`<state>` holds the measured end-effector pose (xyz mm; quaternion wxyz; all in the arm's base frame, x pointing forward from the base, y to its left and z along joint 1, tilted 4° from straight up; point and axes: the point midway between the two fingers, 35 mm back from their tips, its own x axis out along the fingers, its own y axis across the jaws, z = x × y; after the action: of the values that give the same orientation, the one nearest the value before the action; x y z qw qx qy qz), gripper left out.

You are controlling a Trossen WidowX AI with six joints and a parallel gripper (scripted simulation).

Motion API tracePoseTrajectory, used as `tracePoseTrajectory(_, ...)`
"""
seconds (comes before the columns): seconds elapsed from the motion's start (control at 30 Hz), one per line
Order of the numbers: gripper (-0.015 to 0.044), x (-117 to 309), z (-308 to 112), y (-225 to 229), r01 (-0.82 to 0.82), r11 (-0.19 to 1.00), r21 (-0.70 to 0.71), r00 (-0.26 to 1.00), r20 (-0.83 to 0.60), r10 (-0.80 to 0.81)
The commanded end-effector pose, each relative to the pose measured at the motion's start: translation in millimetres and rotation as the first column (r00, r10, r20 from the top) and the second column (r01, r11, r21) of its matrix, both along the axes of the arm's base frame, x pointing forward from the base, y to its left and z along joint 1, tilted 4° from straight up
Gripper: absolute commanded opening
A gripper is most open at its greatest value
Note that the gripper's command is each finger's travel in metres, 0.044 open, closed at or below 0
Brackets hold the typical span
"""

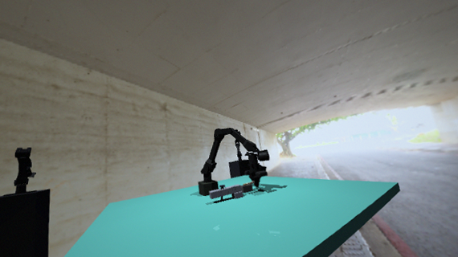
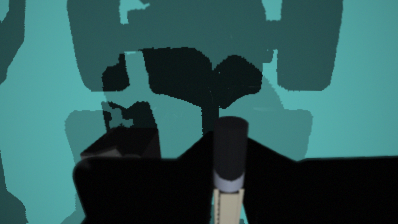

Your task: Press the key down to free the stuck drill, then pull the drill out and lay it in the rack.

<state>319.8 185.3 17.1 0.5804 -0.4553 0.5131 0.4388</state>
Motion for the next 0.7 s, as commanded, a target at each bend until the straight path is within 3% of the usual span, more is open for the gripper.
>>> tracePoseTrajectory(0.0,0.0,0.1,3.3,-0.5,0.004,1.0,-0.002,1.0,0.007,-0.004)
tracePoseTrajectory(0.67,0.0,-1.8,7.2,-0.3,0.004,1.0,-0.002,1.0,0.007,-0.004)
